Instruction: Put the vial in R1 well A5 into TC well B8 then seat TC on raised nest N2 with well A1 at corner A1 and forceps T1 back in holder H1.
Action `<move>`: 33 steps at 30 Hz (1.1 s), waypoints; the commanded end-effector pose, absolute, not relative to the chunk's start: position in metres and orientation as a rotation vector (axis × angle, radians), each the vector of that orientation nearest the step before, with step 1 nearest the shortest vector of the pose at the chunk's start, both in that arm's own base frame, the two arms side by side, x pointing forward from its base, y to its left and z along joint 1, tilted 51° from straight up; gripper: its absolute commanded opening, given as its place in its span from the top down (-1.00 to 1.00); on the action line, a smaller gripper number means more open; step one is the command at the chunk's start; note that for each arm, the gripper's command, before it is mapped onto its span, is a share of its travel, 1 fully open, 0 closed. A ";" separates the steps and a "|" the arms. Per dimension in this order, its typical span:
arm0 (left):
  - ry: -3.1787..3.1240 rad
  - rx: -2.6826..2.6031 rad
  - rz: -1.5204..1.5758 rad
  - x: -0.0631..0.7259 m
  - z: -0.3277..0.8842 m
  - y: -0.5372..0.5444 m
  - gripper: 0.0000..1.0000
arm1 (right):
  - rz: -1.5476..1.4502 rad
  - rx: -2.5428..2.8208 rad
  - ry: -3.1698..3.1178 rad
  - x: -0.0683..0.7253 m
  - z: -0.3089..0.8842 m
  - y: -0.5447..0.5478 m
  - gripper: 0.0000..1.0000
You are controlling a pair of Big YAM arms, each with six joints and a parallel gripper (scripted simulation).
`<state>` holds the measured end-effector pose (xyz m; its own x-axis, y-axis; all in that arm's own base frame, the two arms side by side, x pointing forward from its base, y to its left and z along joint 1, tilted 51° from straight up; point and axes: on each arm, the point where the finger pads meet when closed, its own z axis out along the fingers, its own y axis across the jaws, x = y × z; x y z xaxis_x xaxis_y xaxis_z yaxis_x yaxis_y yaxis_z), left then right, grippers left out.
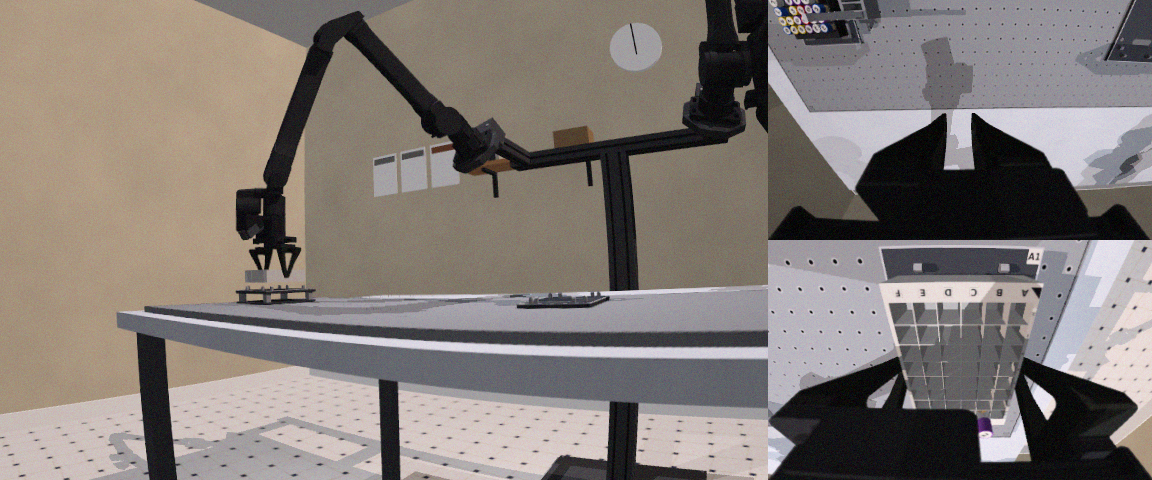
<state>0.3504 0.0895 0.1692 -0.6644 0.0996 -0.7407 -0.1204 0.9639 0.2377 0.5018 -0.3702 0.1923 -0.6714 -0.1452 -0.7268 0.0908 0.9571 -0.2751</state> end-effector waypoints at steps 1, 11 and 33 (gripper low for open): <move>2.258 -0.032 0.337 0.353 0.176 0.091 0.54 | -0.367 -0.035 2.264 0.514 0.195 -0.372 1.00; 2.258 -0.032 0.337 0.353 0.176 0.091 0.54 | -0.366 -0.035 2.265 0.515 0.194 -0.372 1.00; 2.258 -0.032 0.337 0.353 0.176 0.091 0.54 | -0.366 -0.036 2.265 0.518 0.192 -0.373 1.00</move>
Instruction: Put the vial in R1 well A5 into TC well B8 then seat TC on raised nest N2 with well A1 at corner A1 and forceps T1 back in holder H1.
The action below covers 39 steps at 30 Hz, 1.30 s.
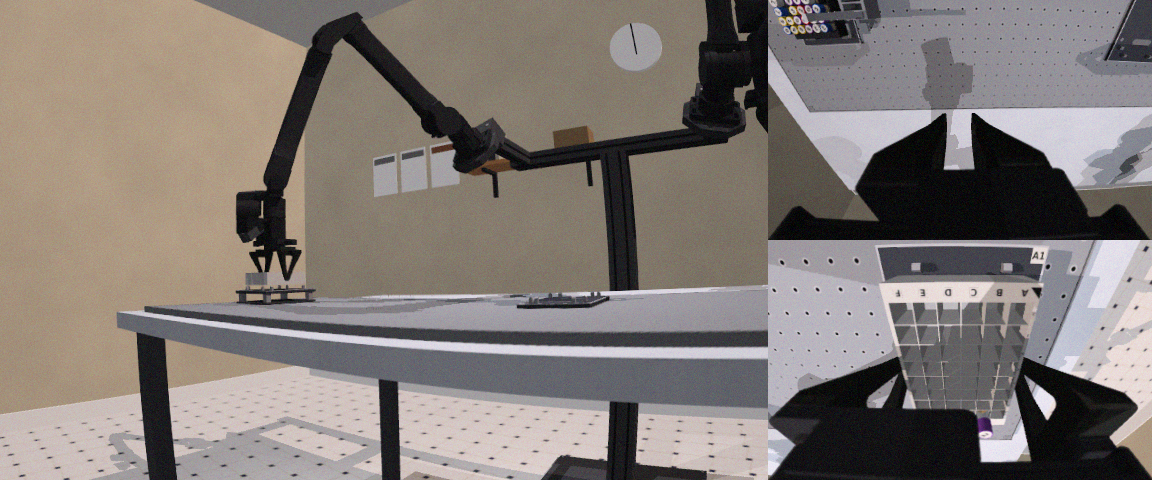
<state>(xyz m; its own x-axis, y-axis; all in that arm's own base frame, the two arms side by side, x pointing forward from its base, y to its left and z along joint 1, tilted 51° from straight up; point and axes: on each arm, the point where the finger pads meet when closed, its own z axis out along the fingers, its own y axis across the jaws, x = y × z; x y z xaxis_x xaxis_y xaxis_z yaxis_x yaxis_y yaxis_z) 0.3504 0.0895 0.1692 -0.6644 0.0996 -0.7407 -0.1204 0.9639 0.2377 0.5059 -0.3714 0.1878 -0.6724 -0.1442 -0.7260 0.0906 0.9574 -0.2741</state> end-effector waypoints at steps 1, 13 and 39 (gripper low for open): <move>2.258 -0.032 0.337 0.353 0.176 0.091 0.54 | -0.366 -0.036 2.264 0.518 0.192 -0.373 1.00; 2.258 -0.032 0.337 0.353 0.176 0.091 0.54 | -0.367 -0.035 2.264 0.520 0.191 -0.374 1.00; 2.258 -0.032 0.337 0.353 0.176 0.091 0.54 | -0.366 -0.035 2.264 0.523 0.187 -0.375 1.00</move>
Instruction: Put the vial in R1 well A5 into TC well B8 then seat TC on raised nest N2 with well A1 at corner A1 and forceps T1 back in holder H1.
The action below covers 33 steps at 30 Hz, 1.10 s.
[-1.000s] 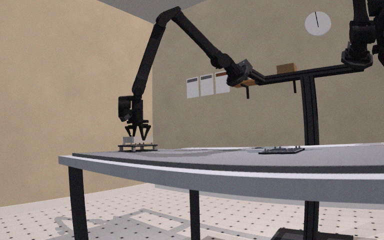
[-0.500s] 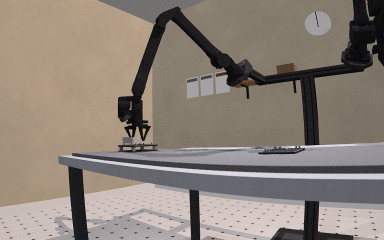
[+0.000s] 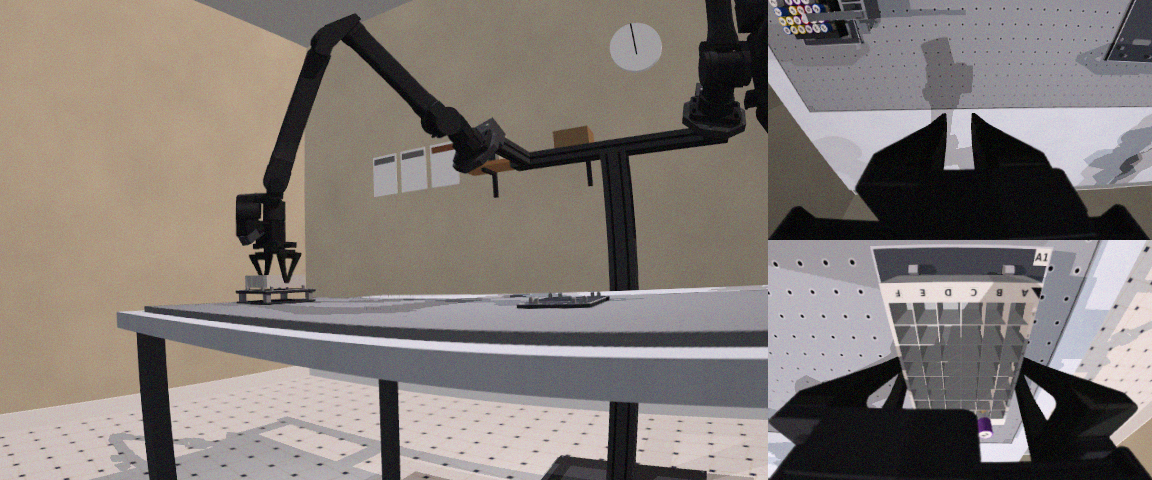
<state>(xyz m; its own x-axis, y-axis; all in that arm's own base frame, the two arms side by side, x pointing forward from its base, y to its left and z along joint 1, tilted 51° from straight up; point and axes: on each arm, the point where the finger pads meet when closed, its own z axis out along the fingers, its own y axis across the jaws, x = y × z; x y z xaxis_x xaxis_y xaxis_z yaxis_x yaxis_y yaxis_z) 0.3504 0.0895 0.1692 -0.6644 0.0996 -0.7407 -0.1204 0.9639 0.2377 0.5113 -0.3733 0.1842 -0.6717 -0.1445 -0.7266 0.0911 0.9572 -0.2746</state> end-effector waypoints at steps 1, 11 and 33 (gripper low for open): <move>2.258 -0.032 0.337 0.353 0.176 0.091 0.54 | -0.366 -0.035 2.264 0.523 0.187 -0.375 1.00; 2.258 -0.032 0.337 0.353 0.176 0.091 0.54 | -0.366 -0.035 2.265 0.524 0.186 -0.375 1.00; 2.258 -0.032 0.337 0.353 0.176 0.091 0.54 | -0.366 -0.033 2.266 0.526 0.184 -0.376 1.00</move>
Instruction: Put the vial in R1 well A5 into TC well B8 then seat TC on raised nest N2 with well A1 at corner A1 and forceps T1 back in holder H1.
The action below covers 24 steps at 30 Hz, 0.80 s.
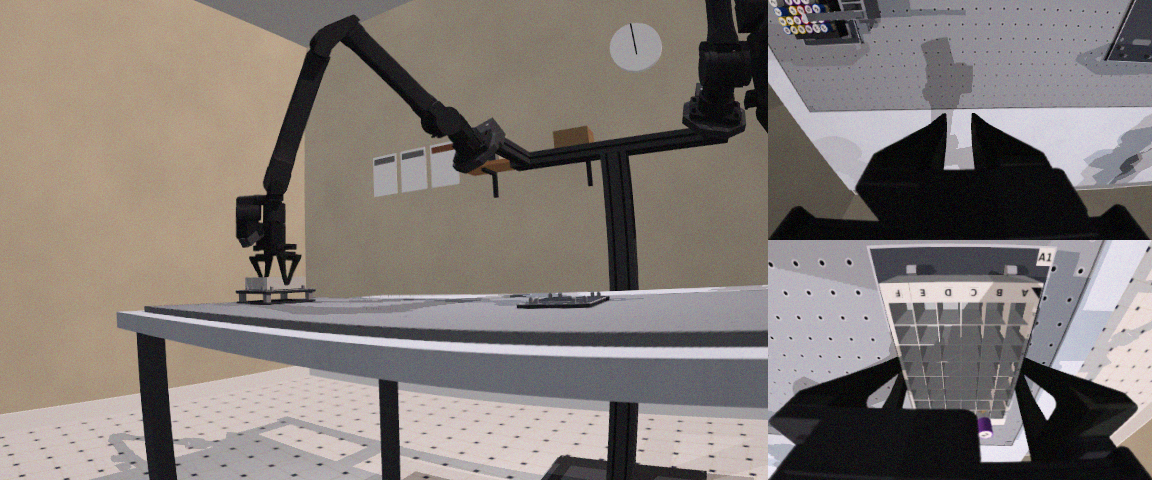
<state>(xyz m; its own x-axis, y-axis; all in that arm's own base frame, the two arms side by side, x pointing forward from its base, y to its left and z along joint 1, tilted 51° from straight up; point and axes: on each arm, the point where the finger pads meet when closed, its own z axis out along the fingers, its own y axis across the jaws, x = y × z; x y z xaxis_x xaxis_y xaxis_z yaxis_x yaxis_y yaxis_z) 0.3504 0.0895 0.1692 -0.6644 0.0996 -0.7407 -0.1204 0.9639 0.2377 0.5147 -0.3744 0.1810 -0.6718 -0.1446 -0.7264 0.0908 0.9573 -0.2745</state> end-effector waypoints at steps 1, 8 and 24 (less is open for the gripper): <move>2.258 -0.032 0.337 0.353 0.176 0.091 0.54 | -0.366 -0.034 2.266 0.526 0.184 -0.376 1.00; 2.258 -0.032 0.337 0.353 0.176 0.091 0.54 | -0.378 -0.036 2.264 0.518 0.189 -0.377 1.00; 2.258 -0.032 0.337 0.353 0.176 0.091 0.54 | -0.378 -0.036 2.264 0.518 0.189 -0.377 -1.00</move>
<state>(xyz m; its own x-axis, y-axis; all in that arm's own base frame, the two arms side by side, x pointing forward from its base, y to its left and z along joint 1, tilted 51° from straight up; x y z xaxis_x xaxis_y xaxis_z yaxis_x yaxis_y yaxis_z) 0.3504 0.0895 0.1692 -0.6644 0.0996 -0.7407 -0.1204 0.9639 0.2377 0.5146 -0.3744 0.1808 -0.6720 -0.1443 -0.7263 0.0909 0.9573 -0.2743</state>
